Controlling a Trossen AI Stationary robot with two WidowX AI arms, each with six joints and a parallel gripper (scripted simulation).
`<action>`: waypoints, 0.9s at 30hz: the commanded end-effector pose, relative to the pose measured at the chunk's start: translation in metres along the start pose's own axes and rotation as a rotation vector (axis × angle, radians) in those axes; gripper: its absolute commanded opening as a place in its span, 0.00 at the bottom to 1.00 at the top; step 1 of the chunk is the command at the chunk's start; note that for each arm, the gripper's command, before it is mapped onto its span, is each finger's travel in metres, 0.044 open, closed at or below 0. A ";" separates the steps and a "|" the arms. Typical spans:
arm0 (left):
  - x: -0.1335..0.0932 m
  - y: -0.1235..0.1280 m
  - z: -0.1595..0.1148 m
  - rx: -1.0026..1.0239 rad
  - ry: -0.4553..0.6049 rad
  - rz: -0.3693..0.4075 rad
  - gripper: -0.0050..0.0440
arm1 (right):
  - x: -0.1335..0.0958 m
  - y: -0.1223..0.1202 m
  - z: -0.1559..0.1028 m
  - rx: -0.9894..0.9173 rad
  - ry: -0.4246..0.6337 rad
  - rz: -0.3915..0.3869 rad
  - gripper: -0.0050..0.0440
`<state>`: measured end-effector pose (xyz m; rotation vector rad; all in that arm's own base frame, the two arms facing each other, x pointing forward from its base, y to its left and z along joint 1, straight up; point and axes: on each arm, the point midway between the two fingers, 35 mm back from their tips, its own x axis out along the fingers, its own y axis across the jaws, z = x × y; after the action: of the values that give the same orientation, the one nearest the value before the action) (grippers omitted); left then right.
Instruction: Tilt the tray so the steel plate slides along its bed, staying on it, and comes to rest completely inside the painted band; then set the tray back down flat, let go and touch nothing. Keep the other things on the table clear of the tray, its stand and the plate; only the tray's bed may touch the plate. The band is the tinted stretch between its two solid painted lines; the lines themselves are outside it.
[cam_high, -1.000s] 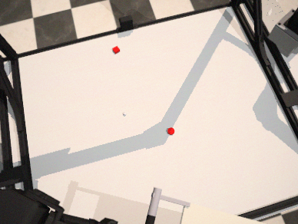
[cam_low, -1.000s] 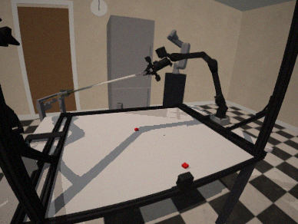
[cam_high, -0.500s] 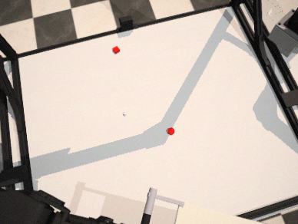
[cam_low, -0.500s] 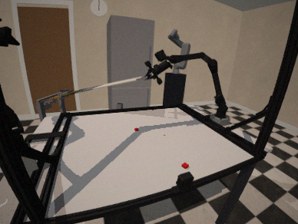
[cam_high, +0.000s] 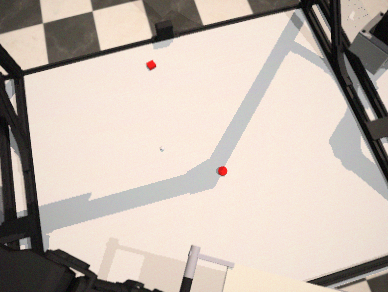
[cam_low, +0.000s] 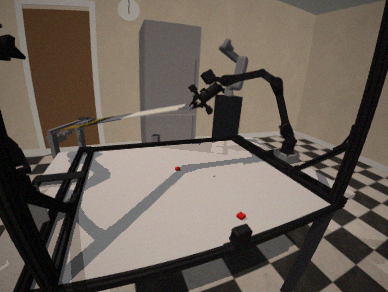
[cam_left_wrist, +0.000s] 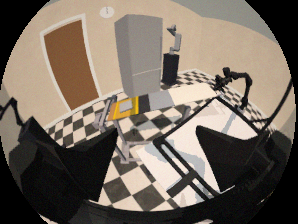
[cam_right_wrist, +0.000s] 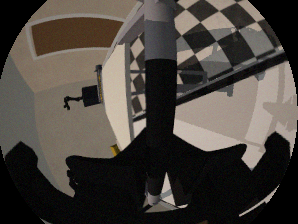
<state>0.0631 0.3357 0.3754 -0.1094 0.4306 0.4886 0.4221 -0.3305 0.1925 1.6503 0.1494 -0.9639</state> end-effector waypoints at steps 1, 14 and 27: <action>0.000 -0.001 0.000 0.001 -0.002 -0.002 1.00 | 0.001 -0.009 0.001 -0.002 0.001 -0.023 0.10; 0.000 -0.001 0.000 0.001 -0.002 -0.002 1.00 | 0.015 -0.033 0.001 -0.002 0.001 -0.075 0.10; 0.000 -0.001 0.000 0.001 -0.002 -0.002 1.00 | 0.029 -0.056 0.001 -0.002 0.001 -0.132 0.10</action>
<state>0.0635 0.3356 0.3754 -0.1091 0.4306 0.4875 0.4125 -0.3248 0.1373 1.6569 0.2463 -1.0480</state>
